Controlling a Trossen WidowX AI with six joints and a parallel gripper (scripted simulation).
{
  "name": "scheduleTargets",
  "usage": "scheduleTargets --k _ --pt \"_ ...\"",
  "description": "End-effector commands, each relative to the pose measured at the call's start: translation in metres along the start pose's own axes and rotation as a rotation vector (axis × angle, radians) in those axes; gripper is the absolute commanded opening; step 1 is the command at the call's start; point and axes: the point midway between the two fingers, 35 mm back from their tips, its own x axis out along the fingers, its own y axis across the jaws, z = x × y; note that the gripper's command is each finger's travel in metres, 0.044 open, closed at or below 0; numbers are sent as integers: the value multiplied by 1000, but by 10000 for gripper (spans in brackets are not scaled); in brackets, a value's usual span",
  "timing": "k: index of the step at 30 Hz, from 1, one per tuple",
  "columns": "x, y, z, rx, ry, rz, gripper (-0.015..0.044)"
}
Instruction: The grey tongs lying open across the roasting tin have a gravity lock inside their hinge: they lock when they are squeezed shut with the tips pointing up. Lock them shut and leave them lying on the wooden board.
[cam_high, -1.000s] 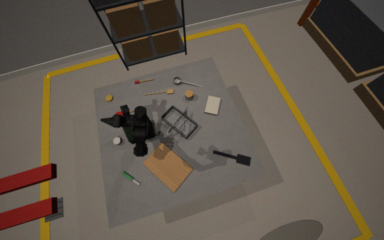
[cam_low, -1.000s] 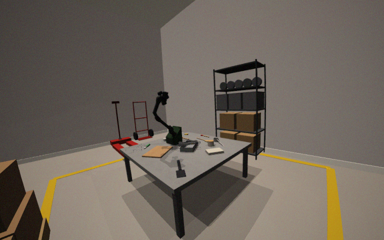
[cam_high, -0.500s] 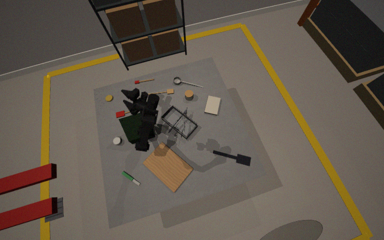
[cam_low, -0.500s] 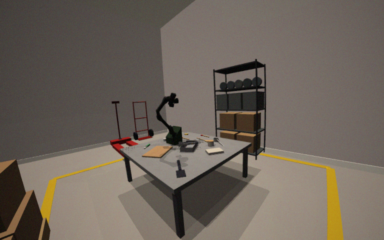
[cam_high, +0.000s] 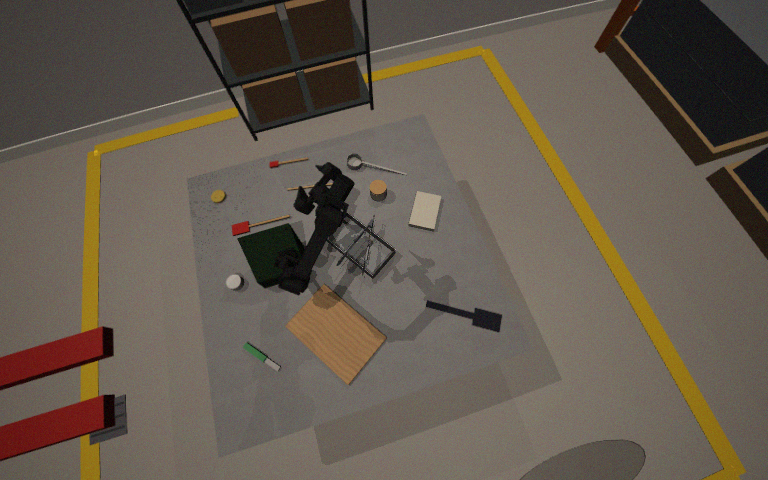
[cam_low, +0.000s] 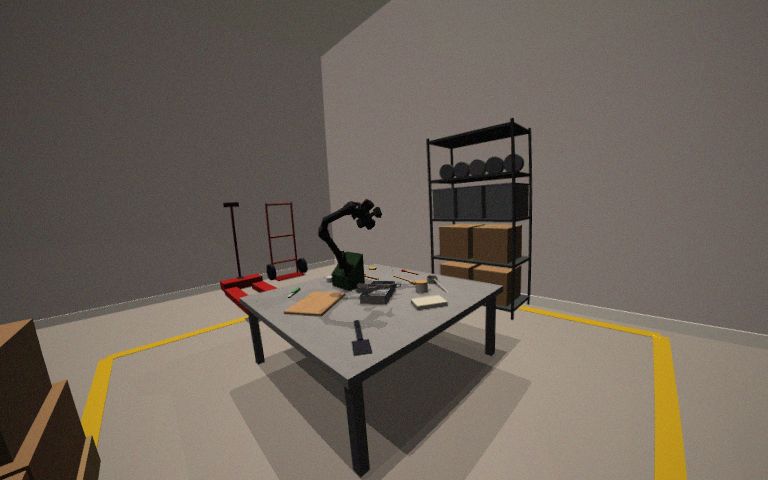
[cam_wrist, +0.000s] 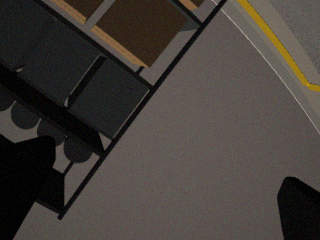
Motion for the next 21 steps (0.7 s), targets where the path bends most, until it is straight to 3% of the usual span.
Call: scheduleTargets --k 1,14,21 --pt "17 5 75 273 -231 4 440" --pt "13 -44 273 987 -934 157 440" --pt "-9 -96 346 1241 -1323 314 440"
